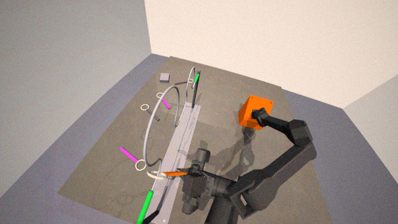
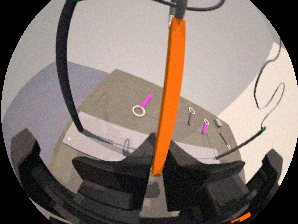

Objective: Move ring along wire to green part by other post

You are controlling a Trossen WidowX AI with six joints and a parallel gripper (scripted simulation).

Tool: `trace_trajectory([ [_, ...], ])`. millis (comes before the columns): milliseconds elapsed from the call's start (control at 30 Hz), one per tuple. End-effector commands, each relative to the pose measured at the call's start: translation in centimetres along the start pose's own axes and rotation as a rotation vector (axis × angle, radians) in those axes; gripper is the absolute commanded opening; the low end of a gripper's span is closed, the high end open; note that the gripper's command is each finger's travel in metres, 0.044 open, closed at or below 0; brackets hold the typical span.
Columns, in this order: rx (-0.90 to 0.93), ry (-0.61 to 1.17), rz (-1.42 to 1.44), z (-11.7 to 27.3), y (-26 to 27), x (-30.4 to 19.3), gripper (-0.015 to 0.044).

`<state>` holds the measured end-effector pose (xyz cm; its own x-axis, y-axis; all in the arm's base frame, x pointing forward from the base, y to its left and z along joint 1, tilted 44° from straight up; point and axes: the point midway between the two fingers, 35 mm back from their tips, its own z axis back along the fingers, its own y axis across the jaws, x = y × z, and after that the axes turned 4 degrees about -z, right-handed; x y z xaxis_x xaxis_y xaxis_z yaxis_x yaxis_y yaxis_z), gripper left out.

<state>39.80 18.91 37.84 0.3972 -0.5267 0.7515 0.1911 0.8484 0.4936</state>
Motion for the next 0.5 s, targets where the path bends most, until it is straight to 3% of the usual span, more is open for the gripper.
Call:
trace_trajectory([
  [0,-0.055,-0.003,0.089,0.0,-1.7,0.0,-0.015],
  [467,-0.214,-0.016,0.373,0.5,-6.1,1.4,-0.015],
])
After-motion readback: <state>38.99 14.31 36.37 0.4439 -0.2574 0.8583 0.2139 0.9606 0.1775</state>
